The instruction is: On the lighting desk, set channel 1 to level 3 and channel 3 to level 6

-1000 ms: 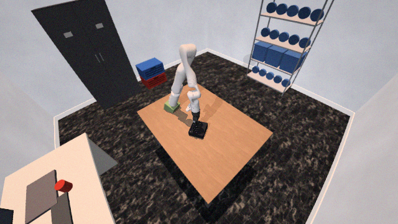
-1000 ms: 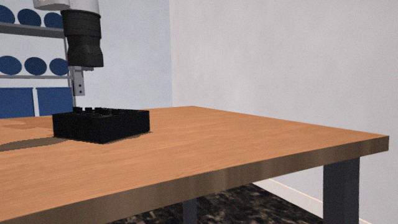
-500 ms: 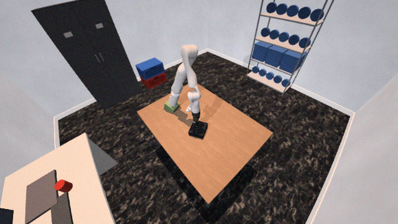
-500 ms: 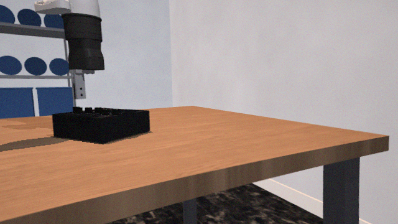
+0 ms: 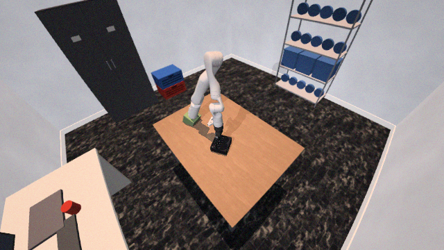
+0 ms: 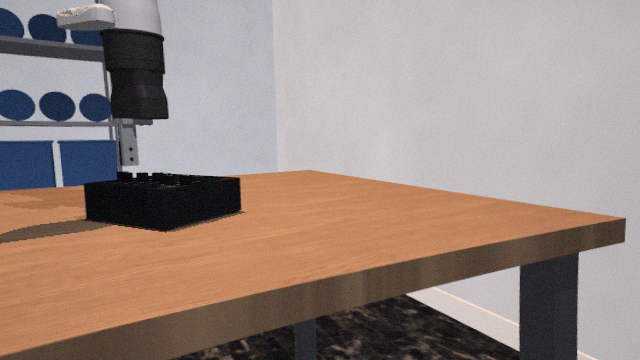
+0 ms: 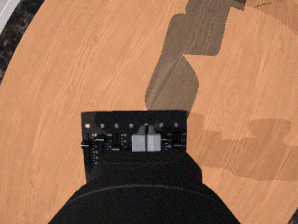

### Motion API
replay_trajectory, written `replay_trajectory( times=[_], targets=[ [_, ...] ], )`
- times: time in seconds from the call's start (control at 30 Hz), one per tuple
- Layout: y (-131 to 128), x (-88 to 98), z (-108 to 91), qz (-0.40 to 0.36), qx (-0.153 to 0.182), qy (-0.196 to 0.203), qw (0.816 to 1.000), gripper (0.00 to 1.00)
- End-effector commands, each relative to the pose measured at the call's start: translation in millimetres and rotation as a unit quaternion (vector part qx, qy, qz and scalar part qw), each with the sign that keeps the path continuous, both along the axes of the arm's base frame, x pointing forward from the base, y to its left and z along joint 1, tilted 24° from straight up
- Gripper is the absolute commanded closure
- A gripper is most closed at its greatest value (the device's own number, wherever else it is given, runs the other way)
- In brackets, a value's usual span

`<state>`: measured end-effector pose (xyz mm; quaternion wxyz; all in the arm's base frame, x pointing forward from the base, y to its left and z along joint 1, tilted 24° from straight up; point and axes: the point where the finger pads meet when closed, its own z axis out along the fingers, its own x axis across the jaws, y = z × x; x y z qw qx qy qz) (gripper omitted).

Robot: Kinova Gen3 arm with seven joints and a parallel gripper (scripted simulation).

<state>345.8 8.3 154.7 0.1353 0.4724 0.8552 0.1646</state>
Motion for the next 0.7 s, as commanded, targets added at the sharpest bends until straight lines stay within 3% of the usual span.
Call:
replay_trajectory(
  times=[0.0,0.67],
  targets=[
    [-1.4,0.3,-3.5,0.0,-0.002,0.001,1.0,1.0],
    [-1.1,1.5,-6.4,0.0,-0.002,0.001,1.0,1.0]
  ],
)
